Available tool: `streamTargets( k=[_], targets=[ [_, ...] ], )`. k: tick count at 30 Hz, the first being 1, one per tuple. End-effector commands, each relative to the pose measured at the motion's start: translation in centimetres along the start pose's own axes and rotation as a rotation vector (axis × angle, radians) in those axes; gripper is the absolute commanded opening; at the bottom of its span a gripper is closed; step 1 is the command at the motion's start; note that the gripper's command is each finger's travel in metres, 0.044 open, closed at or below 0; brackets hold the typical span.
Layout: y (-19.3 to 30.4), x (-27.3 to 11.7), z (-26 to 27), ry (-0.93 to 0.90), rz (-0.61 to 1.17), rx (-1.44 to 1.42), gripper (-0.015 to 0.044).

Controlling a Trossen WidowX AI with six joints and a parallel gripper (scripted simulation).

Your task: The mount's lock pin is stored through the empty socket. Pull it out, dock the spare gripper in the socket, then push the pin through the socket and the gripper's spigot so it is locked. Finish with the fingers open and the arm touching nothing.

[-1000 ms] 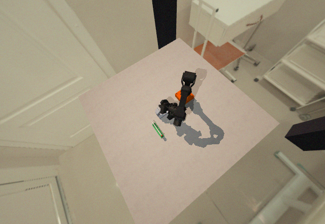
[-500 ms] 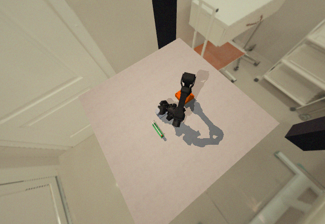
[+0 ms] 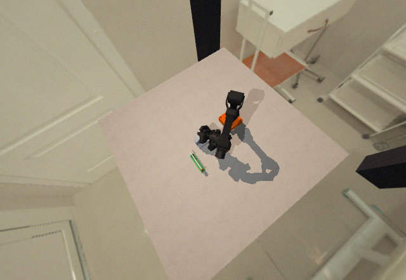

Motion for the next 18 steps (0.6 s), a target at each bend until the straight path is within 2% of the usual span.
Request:
streamTargets(
  k=[1, 8, 18],
  targets=[
    [0.0, 0.0, 0.0, 0.000, -0.001, 0.002, 0.0263],
    [0.0, 0.0, 0.0, 0.000, -0.001, 0.002, 0.0440],
    [1.7, -1.0, -0.4, 0.001, 0.003, -0.001, 0.0440]
  ],
)
Point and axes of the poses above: the point midway between the two fingers, 35 mm back from their tips, its own x axis out along the fingers, its own z axis across the jaws, y = z × x, the point moved 2 cm from there along -x, back along the fingers, and after that the axes turned 13 degrees about x, right-handed, at the moved point
